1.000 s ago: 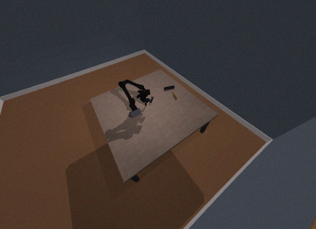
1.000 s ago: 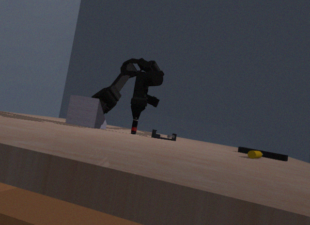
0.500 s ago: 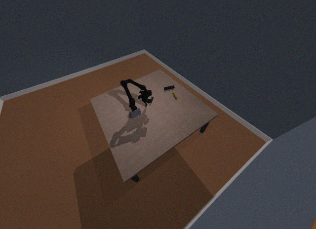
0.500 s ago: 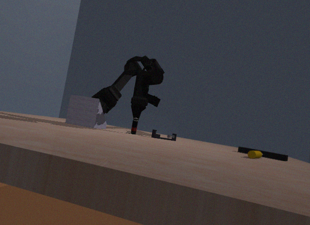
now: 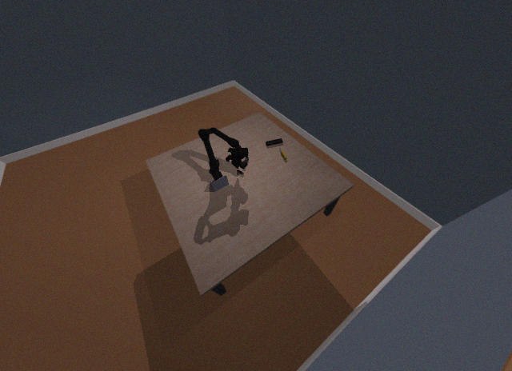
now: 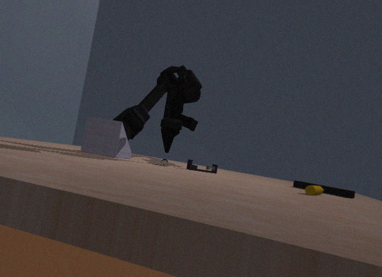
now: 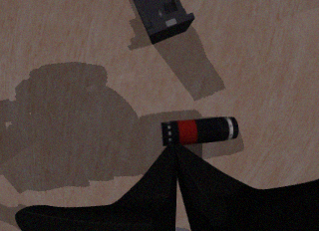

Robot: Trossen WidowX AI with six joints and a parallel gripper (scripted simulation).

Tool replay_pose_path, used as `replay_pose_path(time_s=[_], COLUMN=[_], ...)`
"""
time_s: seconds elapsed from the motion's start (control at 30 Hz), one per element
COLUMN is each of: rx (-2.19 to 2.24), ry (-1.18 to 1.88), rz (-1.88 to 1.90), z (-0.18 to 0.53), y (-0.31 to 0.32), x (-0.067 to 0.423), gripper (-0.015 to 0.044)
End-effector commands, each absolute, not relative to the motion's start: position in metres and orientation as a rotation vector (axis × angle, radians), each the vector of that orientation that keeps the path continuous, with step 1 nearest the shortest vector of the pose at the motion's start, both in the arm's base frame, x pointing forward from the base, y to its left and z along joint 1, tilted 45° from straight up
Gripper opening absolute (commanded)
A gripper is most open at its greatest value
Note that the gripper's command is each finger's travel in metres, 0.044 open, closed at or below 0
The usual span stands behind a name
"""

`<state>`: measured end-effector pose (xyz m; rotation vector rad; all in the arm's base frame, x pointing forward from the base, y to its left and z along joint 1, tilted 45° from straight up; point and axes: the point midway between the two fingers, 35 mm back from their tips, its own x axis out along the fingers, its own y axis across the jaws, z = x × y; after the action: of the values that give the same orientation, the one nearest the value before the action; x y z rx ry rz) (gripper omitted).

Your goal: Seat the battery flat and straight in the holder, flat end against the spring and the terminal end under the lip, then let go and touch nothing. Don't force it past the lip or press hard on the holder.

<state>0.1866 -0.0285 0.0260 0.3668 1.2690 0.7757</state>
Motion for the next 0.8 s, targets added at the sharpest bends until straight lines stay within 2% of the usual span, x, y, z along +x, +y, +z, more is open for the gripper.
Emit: replay_pose_path(time_s=[0.0, 0.43, 0.77], rx=[0.363, 0.362, 0.363], ry=[1.272, 1.275, 1.269], rz=[0.78, 0.777, 0.768], z=[0.022, 0.075, 0.078], y=[-0.032, -0.086, -0.088], x=[0.188, 0.181, 0.181], gripper=[0.0, 0.0, 0.0])
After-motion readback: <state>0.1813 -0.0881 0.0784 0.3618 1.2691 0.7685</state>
